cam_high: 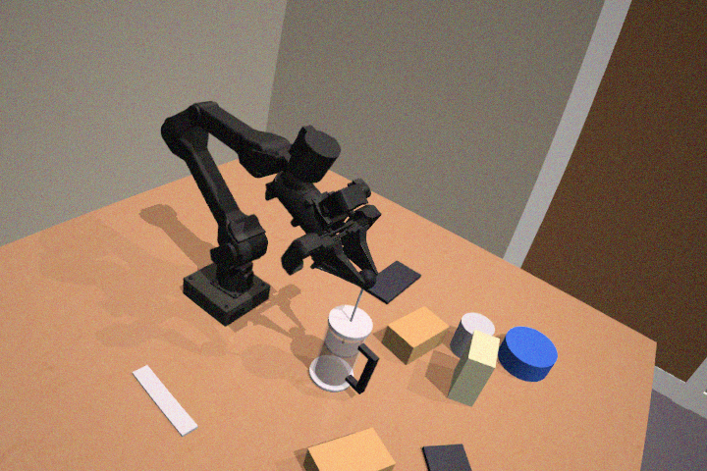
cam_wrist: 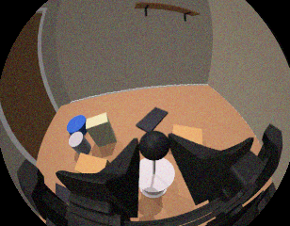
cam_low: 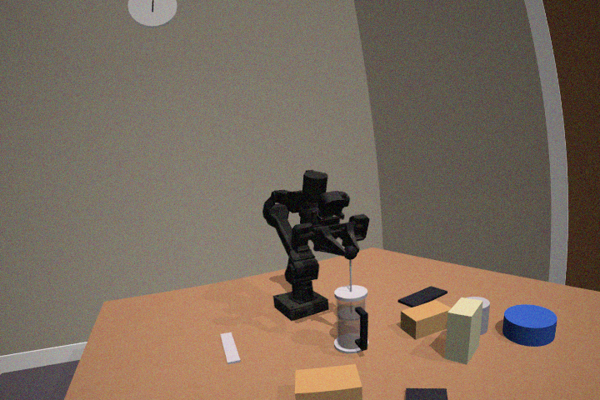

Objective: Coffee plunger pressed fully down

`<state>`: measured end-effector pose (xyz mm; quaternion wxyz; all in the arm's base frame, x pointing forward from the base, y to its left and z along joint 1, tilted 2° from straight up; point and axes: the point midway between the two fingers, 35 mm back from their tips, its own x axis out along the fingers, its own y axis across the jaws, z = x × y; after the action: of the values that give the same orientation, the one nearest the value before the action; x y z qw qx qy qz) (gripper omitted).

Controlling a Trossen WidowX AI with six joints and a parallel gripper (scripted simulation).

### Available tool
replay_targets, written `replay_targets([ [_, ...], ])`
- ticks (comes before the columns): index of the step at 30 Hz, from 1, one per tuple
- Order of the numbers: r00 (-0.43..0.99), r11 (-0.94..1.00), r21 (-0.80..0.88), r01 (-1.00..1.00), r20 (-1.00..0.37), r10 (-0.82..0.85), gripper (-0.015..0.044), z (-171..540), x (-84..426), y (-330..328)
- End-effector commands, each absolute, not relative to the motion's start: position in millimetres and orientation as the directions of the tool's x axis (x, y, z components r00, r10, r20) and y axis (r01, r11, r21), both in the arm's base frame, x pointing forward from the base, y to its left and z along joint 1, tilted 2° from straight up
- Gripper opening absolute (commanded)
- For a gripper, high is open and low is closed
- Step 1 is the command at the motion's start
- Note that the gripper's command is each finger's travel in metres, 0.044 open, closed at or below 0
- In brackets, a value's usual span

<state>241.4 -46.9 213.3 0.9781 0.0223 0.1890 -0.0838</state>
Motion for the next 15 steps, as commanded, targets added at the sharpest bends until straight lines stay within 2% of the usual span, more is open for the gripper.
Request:
replay_targets([
  [1, 0.873, 0.984, 0.019, 0.176, -0.465, -0.148, 0.0123, 173.2, 239.5, -46.2],
  [15, 0.873, 0.984, 0.019, 0.176, -0.464, -0.148, 0.0123, 154.1, 246.2, -46.5],
])
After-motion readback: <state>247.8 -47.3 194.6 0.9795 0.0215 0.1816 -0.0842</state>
